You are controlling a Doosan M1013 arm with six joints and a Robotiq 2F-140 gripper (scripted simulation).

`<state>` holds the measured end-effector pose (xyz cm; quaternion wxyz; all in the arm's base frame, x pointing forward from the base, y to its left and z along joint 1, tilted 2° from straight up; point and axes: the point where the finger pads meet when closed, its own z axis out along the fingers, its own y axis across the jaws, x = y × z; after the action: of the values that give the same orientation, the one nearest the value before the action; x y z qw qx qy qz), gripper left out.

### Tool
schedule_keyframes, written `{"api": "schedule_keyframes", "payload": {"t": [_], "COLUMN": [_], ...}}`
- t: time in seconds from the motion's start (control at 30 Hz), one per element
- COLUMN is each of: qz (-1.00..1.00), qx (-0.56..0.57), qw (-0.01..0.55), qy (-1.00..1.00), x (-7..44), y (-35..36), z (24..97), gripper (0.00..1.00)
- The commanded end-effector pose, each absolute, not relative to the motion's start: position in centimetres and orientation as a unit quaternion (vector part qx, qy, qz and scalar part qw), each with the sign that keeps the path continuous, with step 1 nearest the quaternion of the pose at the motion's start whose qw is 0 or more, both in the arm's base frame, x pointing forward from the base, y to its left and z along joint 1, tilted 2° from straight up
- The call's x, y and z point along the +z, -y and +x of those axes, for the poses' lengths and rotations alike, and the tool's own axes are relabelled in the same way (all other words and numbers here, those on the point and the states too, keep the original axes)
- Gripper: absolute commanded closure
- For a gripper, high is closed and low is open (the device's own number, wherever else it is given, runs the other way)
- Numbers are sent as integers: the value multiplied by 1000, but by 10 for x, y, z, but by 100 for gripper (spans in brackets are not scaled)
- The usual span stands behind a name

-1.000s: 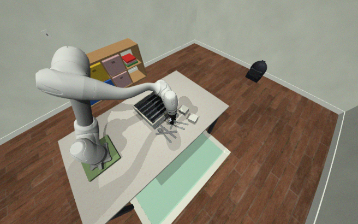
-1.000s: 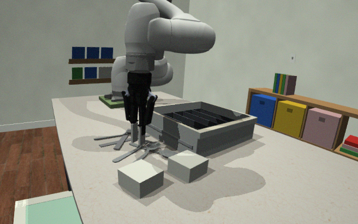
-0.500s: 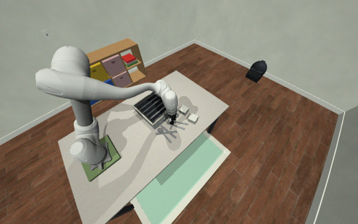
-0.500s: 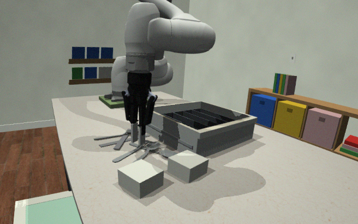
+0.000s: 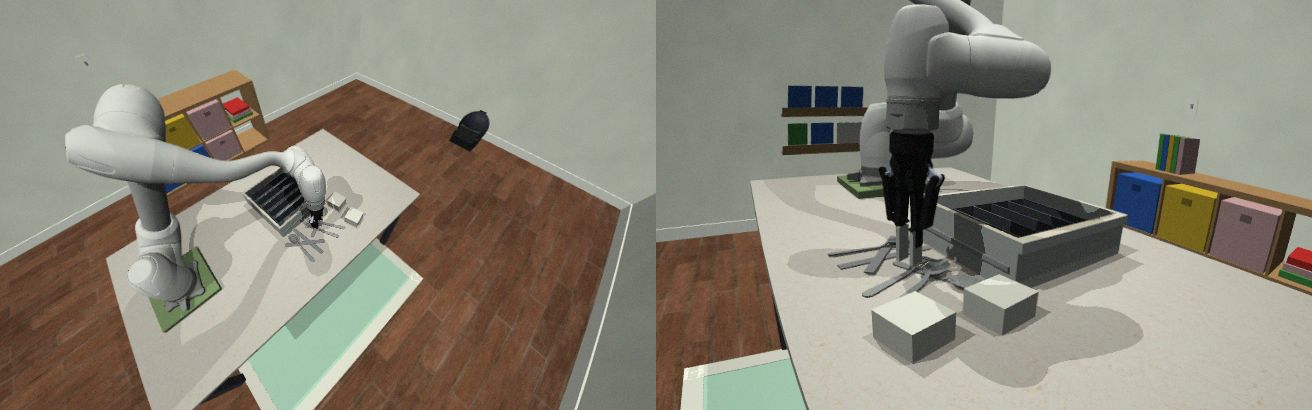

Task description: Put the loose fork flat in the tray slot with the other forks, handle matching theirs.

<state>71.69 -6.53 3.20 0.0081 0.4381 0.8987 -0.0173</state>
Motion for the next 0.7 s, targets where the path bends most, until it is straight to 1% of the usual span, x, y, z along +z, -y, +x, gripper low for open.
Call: {"api": "schedule_keyframes", "payload": {"t": [0.0,0.67], "qz": [438,438], "qx": [-17,-17], "qw": [8,8], "qy": [-899,-899], "x": [32,18], "y": [65,66], "z": [717,717], "gripper": [84,84]}}
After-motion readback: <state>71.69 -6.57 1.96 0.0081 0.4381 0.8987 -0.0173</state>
